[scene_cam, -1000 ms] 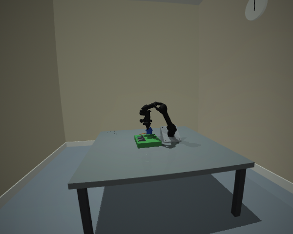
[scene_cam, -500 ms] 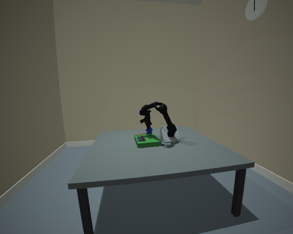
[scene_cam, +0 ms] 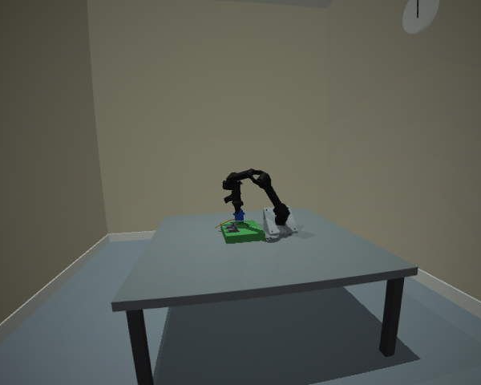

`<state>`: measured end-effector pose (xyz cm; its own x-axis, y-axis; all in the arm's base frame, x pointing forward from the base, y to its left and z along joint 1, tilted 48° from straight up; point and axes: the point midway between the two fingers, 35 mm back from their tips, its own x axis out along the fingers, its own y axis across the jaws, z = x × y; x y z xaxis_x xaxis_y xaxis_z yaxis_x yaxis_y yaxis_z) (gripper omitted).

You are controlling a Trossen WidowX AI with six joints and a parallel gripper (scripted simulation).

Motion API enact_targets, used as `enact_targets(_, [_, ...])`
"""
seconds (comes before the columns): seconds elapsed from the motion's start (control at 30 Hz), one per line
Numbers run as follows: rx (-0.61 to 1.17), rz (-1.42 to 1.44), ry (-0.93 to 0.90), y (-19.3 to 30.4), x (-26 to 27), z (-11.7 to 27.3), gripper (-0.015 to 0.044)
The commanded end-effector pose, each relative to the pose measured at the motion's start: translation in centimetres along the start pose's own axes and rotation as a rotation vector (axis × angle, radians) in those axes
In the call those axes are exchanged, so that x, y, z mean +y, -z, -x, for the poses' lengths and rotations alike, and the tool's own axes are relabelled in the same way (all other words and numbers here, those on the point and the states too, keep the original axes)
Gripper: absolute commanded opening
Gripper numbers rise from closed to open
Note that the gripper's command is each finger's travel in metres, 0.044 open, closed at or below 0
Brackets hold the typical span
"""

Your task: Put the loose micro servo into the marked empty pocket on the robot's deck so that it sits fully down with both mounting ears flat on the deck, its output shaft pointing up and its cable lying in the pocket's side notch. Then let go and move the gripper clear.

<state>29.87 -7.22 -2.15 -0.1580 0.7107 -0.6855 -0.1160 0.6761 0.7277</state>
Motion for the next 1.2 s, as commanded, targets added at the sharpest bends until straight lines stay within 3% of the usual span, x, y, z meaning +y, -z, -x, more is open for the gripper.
enact_targets(0.0, [0.000, -0.008, -0.007, -1.5, 0.0, -0.1, 0.0000])
enact_targets(0.53, [-0.002, 0.024, -0.008, -6.7, 0.2, -0.1, 0.0000])
enact_targets(1.17, [-0.002, 0.029, -0.009, -6.9, 0.3, -2.1, 0.0000])
